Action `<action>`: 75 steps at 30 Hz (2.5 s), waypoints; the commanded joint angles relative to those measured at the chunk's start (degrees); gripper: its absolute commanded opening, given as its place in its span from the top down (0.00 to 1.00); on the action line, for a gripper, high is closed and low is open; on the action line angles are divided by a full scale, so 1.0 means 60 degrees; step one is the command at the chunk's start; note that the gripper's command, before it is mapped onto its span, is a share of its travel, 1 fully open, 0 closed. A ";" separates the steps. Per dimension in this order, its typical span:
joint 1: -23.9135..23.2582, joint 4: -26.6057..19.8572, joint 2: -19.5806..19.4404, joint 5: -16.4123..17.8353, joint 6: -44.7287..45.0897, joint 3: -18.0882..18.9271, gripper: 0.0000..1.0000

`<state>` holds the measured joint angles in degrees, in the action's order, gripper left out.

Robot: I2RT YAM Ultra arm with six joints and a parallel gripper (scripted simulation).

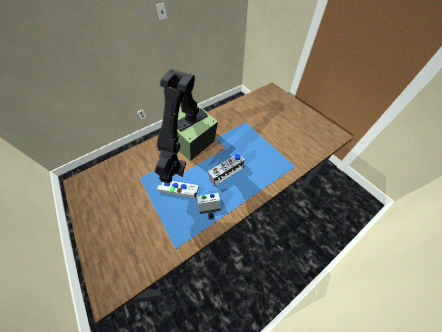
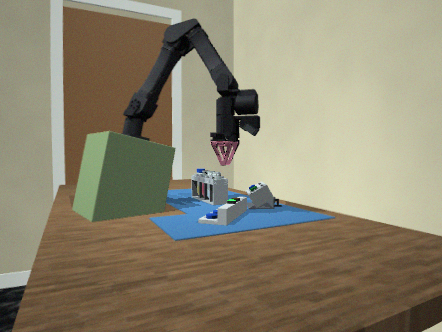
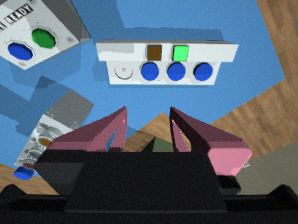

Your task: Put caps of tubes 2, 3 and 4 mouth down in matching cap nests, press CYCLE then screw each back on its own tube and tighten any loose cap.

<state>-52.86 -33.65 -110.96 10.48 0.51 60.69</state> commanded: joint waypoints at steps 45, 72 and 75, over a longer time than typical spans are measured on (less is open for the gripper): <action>0.0600 0.4097 -0.3776 -0.0072 -0.0625 -0.0087 0.53; 0.0593 0.4108 -0.3873 -0.0072 -0.0618 0.0000 0.53; 0.0598 0.4145 -0.3924 -0.0072 -0.0623 0.0015 0.53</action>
<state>-49.15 -9.47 -134.89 10.04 -3.20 60.42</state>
